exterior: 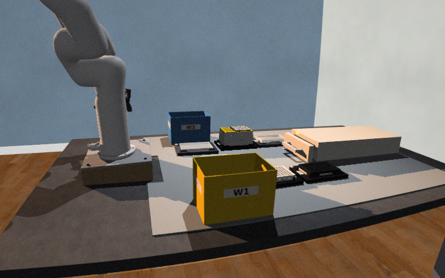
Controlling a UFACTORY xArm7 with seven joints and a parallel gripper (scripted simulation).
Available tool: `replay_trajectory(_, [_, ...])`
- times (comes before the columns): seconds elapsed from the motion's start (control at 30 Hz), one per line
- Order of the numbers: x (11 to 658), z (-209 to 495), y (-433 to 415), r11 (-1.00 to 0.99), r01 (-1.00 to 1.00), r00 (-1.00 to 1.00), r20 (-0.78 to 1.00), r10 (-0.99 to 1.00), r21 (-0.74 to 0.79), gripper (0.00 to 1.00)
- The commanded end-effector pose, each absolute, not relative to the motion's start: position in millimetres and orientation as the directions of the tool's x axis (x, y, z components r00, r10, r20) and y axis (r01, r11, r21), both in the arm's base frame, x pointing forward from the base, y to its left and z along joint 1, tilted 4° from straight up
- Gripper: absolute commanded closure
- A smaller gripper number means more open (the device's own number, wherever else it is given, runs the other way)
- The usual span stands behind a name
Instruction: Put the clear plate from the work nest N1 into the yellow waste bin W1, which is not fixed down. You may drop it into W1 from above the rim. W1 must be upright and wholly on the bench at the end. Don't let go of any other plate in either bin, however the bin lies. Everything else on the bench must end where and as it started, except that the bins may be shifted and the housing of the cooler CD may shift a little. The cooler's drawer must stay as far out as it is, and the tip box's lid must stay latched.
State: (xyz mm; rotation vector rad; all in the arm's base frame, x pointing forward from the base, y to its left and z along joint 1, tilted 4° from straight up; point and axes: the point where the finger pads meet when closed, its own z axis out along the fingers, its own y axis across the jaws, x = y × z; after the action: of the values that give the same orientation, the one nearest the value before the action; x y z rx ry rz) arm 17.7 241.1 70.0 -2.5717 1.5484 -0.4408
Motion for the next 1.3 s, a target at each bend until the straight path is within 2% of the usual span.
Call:
replay_trajectory(0.0, [17,71,242,-0.474,-0.847,0.439,0.188,-0.879,-0.24,0.0])
replay_trajectory(0.53, [17,71,242,-0.474,-0.847,0.439,0.188,-0.879,-0.24,0.0])
replay_trajectory(0.87, [49,92,271,-0.636,-0.765,0.614,0.182,-0.768,-0.102,0.0])
replay_trajectory(1.27, [91,110,286,-0.728,-0.685,0.716,0.149,-0.682,-0.034,0.0])
